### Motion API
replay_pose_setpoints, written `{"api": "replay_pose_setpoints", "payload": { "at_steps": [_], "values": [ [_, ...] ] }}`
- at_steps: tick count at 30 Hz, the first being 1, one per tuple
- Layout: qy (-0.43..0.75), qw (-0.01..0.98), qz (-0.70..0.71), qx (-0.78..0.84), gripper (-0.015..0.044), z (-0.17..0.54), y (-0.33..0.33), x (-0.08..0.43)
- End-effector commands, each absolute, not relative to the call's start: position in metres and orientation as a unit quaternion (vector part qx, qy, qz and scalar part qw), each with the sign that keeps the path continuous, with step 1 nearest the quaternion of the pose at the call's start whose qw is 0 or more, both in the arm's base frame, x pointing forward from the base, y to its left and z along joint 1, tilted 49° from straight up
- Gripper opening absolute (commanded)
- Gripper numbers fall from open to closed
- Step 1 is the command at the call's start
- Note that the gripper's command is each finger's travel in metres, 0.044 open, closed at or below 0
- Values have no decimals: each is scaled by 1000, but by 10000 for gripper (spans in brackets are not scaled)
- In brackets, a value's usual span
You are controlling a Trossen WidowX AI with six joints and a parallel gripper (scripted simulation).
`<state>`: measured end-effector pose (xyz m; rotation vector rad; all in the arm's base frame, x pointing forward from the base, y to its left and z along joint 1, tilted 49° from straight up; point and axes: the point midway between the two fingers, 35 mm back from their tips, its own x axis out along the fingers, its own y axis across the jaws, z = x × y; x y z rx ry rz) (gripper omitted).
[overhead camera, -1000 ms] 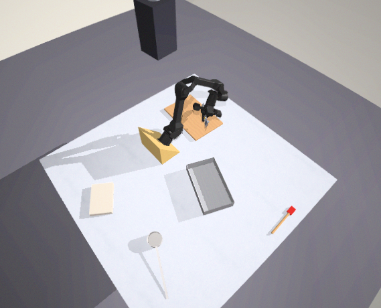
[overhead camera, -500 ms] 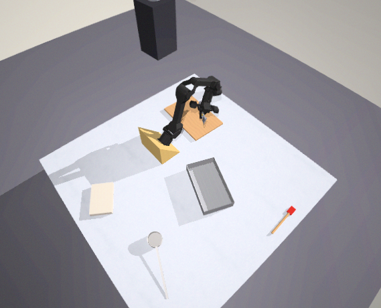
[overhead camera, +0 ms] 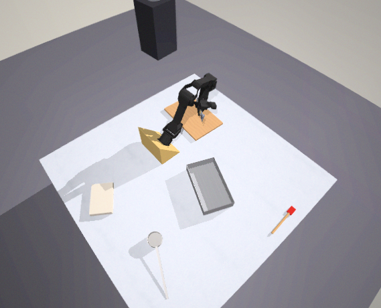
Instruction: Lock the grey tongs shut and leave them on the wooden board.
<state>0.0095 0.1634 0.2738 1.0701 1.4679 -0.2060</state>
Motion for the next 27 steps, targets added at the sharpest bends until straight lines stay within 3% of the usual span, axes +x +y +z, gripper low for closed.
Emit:
{"api": "replay_pose_setpoints", "payload": {
  "at_steps": [1,27],
  "values": [
    [633,609,-83,470,-150,275,161,7],
    [651,546,-13,526,-150,293,151,-19]
  ]
}}
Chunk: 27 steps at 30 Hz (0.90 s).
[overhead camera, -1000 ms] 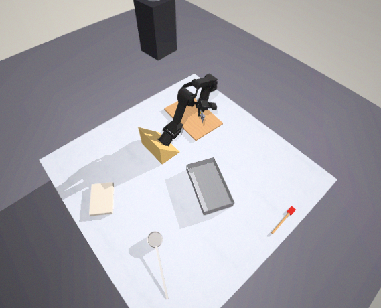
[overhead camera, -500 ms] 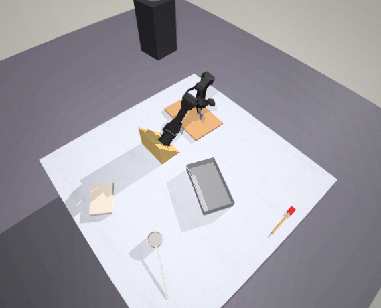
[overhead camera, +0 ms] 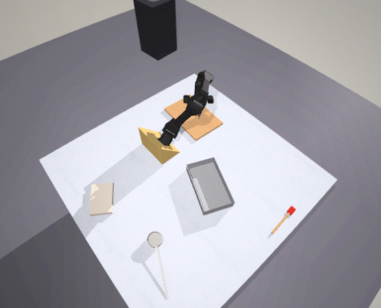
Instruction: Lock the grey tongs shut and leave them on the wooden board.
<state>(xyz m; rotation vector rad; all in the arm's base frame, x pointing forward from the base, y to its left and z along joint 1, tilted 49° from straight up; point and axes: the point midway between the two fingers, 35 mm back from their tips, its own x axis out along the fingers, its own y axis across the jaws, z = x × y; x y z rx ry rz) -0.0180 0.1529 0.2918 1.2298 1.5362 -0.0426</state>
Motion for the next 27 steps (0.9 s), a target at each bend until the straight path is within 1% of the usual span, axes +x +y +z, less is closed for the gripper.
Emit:
{"api": "replay_pose_setpoints", "payload": {
  "at_steps": [1,13,22,27],
  "values": [
    [653,543,-11,528,-150,294,151,-20],
    [676,491,15,550,-150,304,147,-30],
    [681,482,21,550,-150,304,147,-30],
    [699,456,40,550,-150,304,145,-30]
  ]
}}
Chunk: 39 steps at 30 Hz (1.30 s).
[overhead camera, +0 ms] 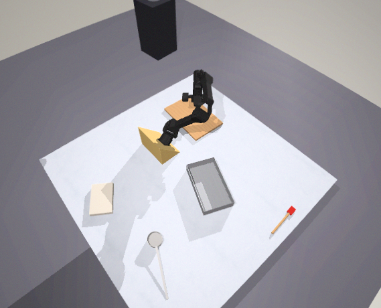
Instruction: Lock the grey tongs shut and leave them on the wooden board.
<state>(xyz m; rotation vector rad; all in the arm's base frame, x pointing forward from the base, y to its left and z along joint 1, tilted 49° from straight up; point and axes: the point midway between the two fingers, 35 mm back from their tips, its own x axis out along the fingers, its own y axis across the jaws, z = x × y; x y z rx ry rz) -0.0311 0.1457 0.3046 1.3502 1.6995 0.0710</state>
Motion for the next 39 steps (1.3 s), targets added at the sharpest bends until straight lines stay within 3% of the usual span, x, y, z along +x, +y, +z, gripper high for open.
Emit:
{"api": "replay_pose_setpoints", "payload": {
  "at_steps": [1,39],
  "values": [
    [702,449,44,550,-150,304,144,-29],
    [796,179,169,553,-150,297,129,-20]
  ]
}}
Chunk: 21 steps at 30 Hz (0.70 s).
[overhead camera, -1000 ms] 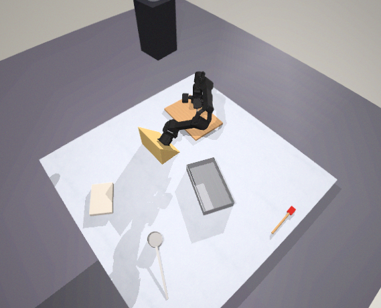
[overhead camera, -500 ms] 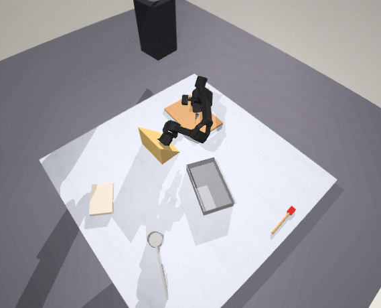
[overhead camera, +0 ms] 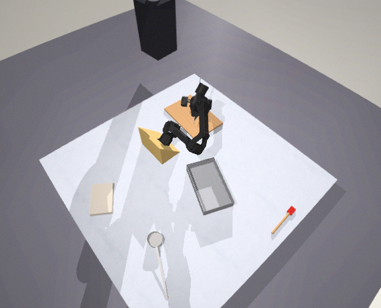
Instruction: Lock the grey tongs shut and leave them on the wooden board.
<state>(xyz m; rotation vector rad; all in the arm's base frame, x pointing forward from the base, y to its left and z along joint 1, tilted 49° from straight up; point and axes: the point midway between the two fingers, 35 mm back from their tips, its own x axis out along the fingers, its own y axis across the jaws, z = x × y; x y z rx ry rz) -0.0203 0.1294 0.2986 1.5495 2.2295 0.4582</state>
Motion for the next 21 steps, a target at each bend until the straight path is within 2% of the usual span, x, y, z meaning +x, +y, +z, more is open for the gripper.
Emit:
{"api": "replay_pose_setpoints", "payload": {
  "at_steps": [1,21],
  "values": [
    [797,171,171,553,-150,297,129,-20],
    [799,160,173,554,-150,296,129,-19]
  ]
}}
